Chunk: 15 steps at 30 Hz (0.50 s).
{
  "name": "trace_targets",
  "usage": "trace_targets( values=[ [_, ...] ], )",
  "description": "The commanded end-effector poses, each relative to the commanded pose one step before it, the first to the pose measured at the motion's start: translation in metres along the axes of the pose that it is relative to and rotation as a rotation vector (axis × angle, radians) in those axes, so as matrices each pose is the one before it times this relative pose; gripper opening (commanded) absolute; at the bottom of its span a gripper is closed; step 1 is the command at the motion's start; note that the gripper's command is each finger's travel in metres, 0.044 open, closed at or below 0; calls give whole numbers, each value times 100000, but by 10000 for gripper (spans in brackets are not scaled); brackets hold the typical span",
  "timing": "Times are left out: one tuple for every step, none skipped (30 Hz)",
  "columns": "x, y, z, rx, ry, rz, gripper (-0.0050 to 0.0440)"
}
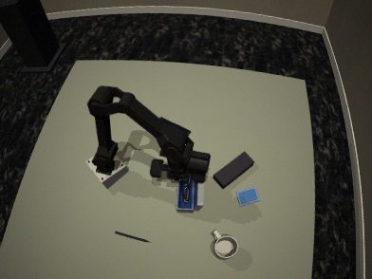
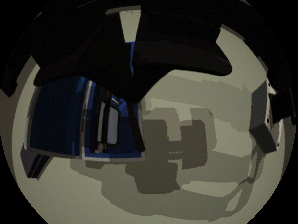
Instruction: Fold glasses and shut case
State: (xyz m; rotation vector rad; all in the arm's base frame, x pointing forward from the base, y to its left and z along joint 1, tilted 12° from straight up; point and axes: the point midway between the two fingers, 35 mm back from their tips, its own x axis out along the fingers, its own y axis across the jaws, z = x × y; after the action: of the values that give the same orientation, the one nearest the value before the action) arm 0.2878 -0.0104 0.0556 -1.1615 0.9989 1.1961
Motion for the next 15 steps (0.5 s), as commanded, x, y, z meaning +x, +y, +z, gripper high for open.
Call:
trace_targets(
  values=[
    [-18,64,900,-670,-804,-201,0],
    [0,40,118,0,-1,-1,0],
    [0,54,95,0,-1,-1,0],
    [0,46,41,0,-1,0,0],
    [0,53,13,0,0,0,0],
    [0,49,-2,0,0,0,0],
    [0,55,-13,0,0,0,0],
    [0,38,-19,0,0,0,0],
    [0,44,-26,0,0,0,0],
    [0,-3,-15,0,0,0,0],
    [0,0,0,0,0,0,0],
    [0,0,0,0,0,0,0],
    [0,-20,-8,0,0,0,0],
    [0,-41,-12,0,0,0,0],
    [0,-32,-42,0,0,0,0]
  ],
)
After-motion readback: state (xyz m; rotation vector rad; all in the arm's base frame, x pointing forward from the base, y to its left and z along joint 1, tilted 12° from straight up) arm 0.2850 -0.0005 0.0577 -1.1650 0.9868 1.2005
